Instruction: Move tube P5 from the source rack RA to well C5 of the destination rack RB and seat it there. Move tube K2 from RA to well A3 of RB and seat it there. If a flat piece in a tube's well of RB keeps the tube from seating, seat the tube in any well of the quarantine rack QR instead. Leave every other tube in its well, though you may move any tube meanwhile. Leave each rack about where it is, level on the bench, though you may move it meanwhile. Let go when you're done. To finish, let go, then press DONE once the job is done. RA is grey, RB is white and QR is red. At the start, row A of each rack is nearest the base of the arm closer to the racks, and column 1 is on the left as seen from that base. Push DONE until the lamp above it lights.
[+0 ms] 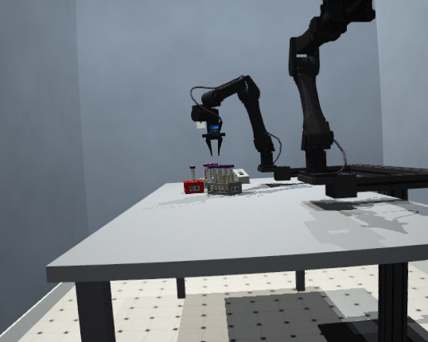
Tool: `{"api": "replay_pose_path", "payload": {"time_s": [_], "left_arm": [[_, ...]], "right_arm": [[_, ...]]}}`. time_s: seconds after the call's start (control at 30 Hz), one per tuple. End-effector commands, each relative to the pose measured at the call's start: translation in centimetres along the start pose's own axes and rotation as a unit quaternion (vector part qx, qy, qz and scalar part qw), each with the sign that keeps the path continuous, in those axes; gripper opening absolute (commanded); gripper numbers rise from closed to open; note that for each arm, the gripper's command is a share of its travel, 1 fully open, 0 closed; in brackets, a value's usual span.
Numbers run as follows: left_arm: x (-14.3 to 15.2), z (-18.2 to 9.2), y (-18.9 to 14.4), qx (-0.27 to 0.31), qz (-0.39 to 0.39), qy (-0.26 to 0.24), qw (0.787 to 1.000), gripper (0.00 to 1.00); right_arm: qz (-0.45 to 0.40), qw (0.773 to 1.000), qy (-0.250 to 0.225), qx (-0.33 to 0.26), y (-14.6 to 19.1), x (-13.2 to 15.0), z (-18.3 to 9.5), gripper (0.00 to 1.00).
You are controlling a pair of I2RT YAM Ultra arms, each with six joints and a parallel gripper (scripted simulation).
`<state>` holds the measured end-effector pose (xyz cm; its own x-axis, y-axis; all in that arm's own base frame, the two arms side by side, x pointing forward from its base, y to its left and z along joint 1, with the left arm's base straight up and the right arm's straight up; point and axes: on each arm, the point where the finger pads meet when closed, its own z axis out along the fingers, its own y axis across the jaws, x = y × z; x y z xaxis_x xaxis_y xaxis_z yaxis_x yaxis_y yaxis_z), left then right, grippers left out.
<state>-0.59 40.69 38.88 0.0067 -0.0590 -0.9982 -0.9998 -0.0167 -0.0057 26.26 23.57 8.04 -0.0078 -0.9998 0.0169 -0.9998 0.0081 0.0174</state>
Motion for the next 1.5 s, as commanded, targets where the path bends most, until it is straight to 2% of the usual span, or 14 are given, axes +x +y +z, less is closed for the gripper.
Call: {"api": "replay_pose_path", "payload": {"time_s": [0.0, 0.37, 0.47, 0.53, 0.67, 0.8, 1.47], "left_arm": [[-2.6, -1.1, 0.1, 0.0, 0.003, -0.03, 1.0, 0.0], [-2.6, -1.1, 0.1, 0.0, 0.003, -0.03, 1.0, 0.0], [-2.6, -1.1, 0.1, 0.0, 0.003, -0.03, 1.0, 0.0], [-2.6, -1.1, 0.1, 0.0, 0.003, -0.03, 1.0, 0.0], [-2.6, -1.1, 0.1, 0.0, 0.003, -0.03, 1.0, 0.0], [-2.6, -1.1, 0.1, 0.0, 0.003, -0.03, 1.0, 0.0], [-2.6, -1.1, 0.1, 0.0, 0.003, -0.03, 1.0, 0.0]], "right_arm": [[0.003, 1.0, -0.004, 0.003, -0.6, 0.2, 1.0, 0.3], [0.003, 1.0, -0.004, 0.004, -0.7, 0.1, 2.9, 0.3], [0.003, 1.0, -0.014, 0.015, -1.3, -0.4, 2.2, 0.3], [0.003, 1.0, -0.003, 0.002, -0.8, 0.1, 3.5, 0.3], [0.004, 1.0, -0.003, 0.002, -0.8, 0.2, 4.3, 0.3], [0.004, 0.999, -0.023, 0.025, -1.7, -0.6, 2.6, 0.3], [0.004, 1.0, -0.01, 0.01, -0.7, 0.3, 4.2, 0.3]]}}
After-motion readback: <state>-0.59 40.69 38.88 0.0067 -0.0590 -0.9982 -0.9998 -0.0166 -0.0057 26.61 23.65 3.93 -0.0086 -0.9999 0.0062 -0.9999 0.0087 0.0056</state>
